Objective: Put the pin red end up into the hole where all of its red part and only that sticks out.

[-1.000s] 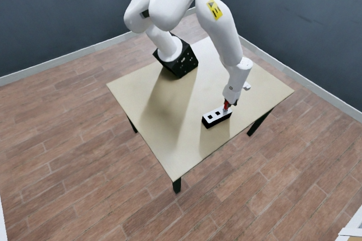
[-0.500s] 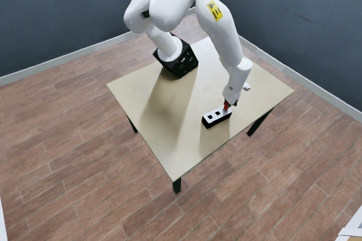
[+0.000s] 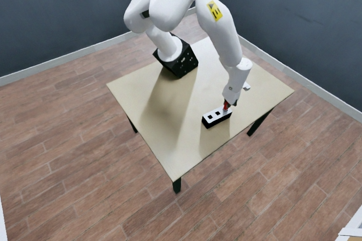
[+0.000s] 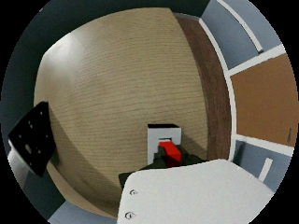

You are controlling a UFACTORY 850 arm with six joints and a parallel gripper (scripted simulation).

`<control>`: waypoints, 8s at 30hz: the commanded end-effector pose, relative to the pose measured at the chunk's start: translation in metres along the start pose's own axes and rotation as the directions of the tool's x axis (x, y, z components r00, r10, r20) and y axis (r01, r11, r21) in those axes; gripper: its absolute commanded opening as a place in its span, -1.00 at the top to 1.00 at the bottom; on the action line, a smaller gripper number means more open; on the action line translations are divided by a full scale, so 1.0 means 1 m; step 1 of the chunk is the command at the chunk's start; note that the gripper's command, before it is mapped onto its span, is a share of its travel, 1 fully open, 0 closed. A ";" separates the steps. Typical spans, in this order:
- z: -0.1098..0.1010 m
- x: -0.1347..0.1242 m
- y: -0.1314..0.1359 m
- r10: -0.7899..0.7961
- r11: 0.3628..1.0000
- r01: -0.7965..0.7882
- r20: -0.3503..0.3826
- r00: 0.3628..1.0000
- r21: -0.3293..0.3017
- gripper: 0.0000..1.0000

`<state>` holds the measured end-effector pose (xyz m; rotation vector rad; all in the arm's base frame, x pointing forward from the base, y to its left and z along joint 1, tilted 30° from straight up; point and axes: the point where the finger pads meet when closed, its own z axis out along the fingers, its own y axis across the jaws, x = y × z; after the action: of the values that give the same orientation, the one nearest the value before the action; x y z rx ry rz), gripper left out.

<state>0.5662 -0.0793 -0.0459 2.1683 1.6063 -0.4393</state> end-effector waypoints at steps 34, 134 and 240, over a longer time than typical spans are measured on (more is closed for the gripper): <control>0.004 0.001 0.001 0.000 1.000 0.000 -0.001 1.000 -0.002 1.00; 0.016 0.001 0.001 0.000 1.000 0.000 -0.001 1.000 -0.002 1.00; -0.010 0.000 0.002 0.000 1.000 0.000 -0.001 1.000 -0.002 -1.00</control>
<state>0.5670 -0.0750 -0.0382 2.1683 1.6063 -0.4394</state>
